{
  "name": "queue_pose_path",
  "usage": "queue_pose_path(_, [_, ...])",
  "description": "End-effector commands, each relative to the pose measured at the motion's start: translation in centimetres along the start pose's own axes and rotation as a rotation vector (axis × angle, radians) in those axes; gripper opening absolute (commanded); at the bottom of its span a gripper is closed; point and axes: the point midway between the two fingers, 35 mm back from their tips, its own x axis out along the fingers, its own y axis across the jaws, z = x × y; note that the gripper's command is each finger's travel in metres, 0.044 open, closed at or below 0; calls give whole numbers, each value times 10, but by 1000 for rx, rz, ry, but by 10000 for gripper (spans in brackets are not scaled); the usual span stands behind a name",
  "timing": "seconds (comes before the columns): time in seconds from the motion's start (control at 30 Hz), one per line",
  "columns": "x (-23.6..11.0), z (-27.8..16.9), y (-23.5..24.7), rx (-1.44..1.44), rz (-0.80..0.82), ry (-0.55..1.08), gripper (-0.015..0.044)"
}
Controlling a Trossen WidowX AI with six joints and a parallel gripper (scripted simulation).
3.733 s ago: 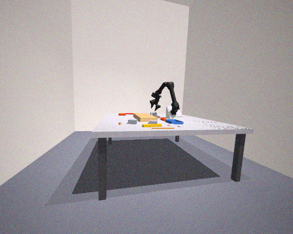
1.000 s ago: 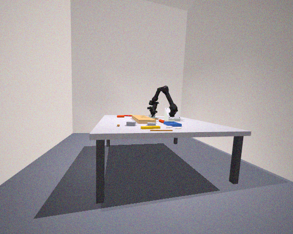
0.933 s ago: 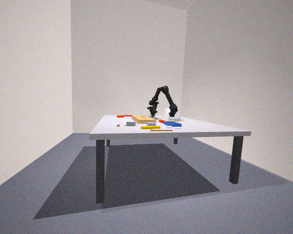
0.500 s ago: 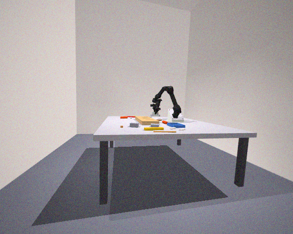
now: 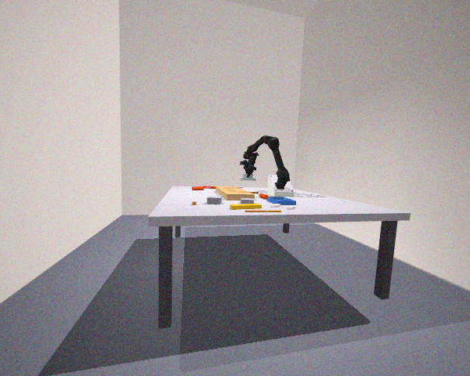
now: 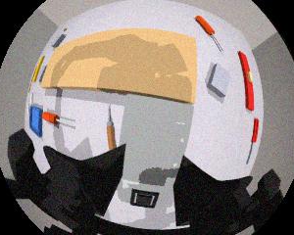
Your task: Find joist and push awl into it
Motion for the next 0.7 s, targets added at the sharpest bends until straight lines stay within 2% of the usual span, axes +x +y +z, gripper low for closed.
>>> queue_pose_path(0.0, [-1,16,-5,-1,-5,-4,0])
queue_pose_path(0.67, [9,100,-15,0,-10,-8,0])
